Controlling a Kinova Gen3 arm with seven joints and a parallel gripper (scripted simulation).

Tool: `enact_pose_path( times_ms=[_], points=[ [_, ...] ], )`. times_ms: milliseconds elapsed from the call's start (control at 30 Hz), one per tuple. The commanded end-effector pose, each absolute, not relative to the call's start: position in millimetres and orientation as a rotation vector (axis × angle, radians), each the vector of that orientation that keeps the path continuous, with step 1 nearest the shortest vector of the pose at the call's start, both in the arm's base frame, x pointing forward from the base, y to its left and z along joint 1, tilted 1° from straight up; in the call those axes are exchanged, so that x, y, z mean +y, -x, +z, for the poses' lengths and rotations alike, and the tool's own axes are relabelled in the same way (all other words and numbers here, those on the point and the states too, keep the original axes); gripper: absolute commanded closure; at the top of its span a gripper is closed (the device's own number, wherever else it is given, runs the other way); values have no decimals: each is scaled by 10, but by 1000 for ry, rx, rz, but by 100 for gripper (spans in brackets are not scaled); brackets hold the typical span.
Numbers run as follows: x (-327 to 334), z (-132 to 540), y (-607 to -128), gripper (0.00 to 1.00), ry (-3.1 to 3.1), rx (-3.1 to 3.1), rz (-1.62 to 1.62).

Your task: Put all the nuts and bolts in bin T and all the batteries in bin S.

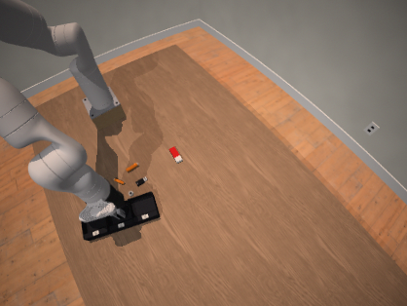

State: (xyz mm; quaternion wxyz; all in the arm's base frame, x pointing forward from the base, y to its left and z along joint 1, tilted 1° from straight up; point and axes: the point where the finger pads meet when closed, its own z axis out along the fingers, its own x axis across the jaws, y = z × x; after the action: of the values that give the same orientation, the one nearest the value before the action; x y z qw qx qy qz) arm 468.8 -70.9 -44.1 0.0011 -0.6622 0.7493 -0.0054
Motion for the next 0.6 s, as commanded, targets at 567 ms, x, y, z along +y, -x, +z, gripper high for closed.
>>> enact_pose_path(
  times_ms=[567],
  points=[
    [-709,-273,-4693,69,2078,2352,-19]
  ],
)
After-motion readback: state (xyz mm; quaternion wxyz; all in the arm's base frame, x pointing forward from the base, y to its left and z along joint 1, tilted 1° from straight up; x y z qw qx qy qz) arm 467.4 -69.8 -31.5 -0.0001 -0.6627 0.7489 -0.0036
